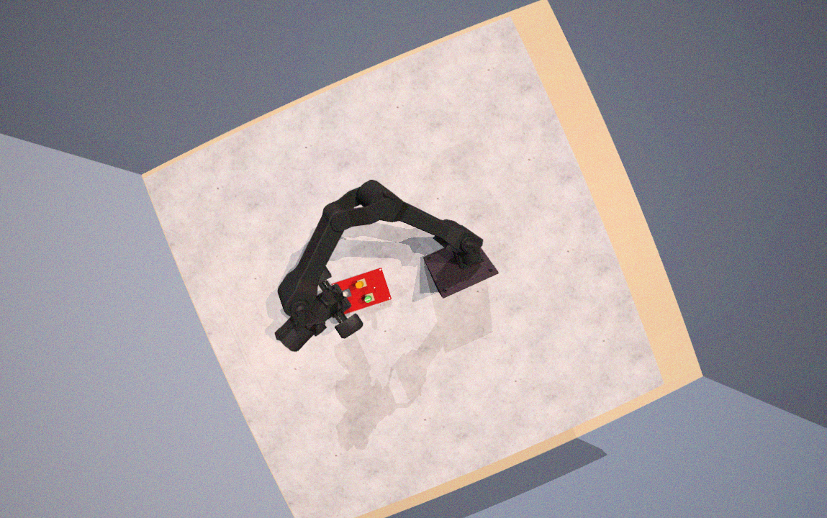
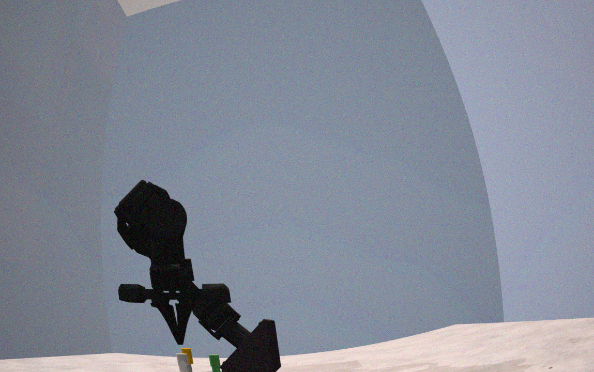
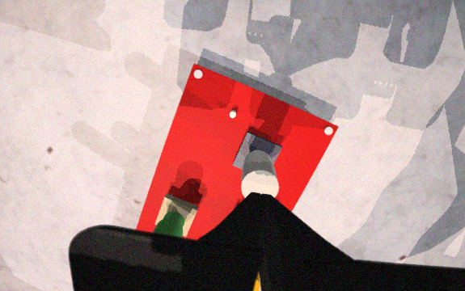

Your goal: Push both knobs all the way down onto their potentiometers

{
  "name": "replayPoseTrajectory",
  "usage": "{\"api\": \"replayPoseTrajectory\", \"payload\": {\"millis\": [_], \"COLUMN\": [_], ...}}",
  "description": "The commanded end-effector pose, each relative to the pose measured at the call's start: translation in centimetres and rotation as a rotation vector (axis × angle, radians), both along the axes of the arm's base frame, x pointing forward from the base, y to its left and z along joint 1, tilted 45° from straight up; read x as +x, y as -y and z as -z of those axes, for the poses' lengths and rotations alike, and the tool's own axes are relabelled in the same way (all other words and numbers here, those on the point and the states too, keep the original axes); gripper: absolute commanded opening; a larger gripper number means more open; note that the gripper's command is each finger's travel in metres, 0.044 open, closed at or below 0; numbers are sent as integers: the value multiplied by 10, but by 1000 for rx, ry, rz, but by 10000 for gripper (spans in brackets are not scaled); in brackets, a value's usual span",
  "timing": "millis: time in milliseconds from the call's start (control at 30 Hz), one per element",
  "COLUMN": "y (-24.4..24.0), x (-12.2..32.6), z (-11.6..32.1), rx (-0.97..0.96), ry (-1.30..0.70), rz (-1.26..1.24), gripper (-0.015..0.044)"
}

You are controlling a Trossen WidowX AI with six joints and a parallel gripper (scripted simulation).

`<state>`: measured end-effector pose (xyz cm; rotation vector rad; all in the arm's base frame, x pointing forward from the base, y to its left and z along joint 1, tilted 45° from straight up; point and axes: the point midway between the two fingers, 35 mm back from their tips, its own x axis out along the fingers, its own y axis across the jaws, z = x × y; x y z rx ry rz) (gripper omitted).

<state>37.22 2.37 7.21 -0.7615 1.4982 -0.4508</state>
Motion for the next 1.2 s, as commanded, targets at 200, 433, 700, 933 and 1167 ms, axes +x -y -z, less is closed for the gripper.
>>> {"api": "replayPoseTrajectory", "payload": {"millis": [200,433,700,933,1167], "y": [10,9,11,12,13], "x": [0,0,0,0,0], "z": [8,7,9,10,11], "rx": [-7,-7,-7,-7,-7], "ry": [-2,-2,-2,-2,-2], "rz": [-3,-3,-3,-3,-3], "gripper": [0,0,0,0,0]}}
